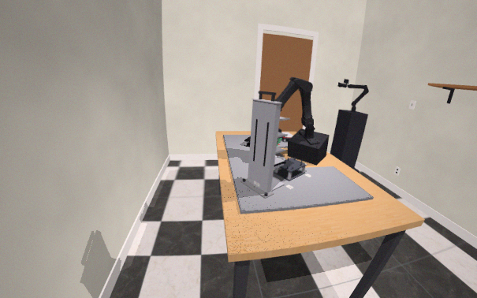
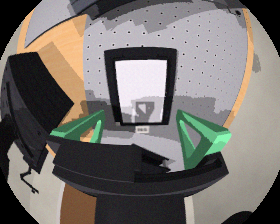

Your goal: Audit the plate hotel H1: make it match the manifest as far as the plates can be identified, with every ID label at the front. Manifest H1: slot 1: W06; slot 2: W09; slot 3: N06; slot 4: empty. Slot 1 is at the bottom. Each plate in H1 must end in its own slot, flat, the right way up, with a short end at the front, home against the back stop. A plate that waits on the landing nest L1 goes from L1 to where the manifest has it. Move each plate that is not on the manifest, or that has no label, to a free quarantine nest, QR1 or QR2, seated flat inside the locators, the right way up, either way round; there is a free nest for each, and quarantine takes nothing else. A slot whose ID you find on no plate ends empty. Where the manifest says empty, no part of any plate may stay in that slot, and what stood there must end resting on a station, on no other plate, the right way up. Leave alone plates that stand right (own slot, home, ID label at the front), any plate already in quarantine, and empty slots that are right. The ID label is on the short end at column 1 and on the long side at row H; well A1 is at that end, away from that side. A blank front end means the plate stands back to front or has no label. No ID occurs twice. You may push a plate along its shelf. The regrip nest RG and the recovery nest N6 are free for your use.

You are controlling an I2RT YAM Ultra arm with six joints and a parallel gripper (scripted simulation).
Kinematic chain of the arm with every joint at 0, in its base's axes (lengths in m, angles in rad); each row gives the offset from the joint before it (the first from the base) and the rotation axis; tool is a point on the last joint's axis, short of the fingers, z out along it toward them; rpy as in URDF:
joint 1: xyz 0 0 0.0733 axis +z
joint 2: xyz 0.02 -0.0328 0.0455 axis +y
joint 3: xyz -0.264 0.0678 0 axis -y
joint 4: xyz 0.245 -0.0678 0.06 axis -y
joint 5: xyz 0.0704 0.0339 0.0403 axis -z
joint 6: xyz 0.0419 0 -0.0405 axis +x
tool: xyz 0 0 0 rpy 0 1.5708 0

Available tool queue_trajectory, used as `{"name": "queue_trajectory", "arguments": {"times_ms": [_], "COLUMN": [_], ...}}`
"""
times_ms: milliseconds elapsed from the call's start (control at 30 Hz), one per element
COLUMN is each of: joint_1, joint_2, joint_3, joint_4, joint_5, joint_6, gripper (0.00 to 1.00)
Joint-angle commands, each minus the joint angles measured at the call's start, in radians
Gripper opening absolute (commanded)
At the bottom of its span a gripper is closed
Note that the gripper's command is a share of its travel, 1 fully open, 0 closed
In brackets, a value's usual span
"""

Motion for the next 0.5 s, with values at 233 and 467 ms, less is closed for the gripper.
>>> {"name": "queue_trajectory", "arguments": {"times_ms": [233, 467], "joint_1": [0.013, 0.014], "joint_2": [0.046, 0.066], "joint_3": [-0.030, -0.035], "joint_4": [0.064, 0.092], "joint_5": [0.002, 0.003], "joint_6": [-0.016, -0.006], "gripper": [1.00, 1.00]}}
